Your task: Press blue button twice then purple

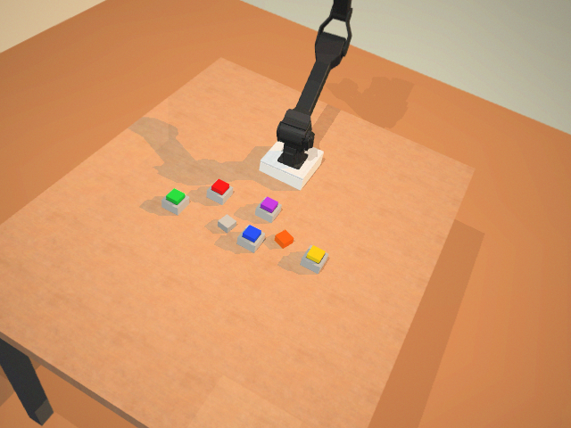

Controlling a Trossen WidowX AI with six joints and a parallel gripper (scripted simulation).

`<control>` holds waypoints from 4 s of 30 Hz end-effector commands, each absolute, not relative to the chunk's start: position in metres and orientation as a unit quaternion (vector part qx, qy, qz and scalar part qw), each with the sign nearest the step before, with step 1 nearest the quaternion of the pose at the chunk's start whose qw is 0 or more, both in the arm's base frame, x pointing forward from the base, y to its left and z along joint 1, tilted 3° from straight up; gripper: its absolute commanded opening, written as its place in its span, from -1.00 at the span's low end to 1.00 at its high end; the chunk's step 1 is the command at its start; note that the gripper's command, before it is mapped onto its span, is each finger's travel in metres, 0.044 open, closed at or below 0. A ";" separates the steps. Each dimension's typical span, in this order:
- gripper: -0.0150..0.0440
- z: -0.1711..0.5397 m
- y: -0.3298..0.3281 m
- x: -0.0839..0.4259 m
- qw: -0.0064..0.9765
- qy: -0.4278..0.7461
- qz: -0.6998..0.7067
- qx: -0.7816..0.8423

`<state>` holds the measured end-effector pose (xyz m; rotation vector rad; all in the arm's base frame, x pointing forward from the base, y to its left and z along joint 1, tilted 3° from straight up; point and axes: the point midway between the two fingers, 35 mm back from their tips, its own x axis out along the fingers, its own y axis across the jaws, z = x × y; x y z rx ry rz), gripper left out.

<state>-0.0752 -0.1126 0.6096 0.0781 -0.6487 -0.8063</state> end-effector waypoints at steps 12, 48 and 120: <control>0.86 0.560 -0.080 0.120 0.954 -0.111 -0.279 -0.021; 0.24 0.070 0.028 0.283 0.728 0.685 -0.032 0.002; -0.42 0.058 0.028 0.284 0.728 0.685 -0.032 0.002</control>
